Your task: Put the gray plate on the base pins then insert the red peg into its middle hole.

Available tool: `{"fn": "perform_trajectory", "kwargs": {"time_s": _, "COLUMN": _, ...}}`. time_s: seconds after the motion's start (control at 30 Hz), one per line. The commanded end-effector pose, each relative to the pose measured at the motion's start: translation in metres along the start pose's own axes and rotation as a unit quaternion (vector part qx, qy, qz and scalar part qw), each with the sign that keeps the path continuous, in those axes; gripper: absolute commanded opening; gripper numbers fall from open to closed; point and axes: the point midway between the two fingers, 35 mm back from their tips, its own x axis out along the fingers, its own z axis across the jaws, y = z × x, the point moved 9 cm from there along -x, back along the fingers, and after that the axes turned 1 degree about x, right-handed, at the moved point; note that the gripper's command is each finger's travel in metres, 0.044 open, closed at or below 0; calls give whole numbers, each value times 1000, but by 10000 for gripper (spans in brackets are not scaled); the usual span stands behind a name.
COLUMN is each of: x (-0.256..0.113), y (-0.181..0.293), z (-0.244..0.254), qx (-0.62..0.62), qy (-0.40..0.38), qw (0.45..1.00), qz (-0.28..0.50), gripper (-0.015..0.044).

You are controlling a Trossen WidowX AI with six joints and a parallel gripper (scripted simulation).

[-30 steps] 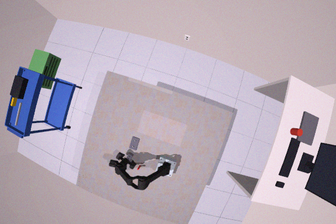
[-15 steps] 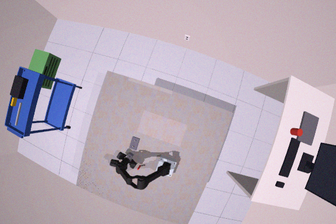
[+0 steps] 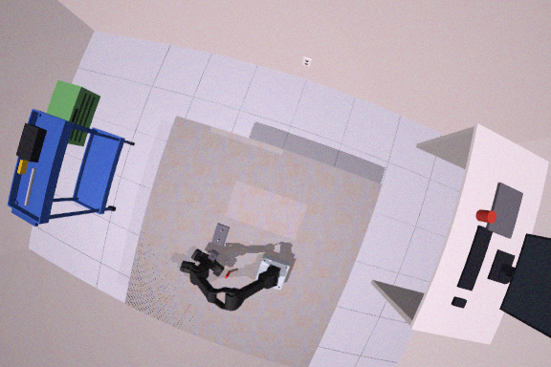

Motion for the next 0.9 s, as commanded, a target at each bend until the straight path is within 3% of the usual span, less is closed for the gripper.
{"fn": "perform_trajectory", "kwargs": {"time_s": 0.0, "x": 0, "y": 0, "z": 1, "qx": 4, "qy": 0, "qw": 1000, "qz": 1, "gripper": 0}}
{"fn": "perform_trajectory", "kwargs": {"time_s": 0.87, "x": -71, "y": -7, "z": -11, "qx": 11, "qy": 1, "qw": 1000, "qz": 3, "gripper": 0}}
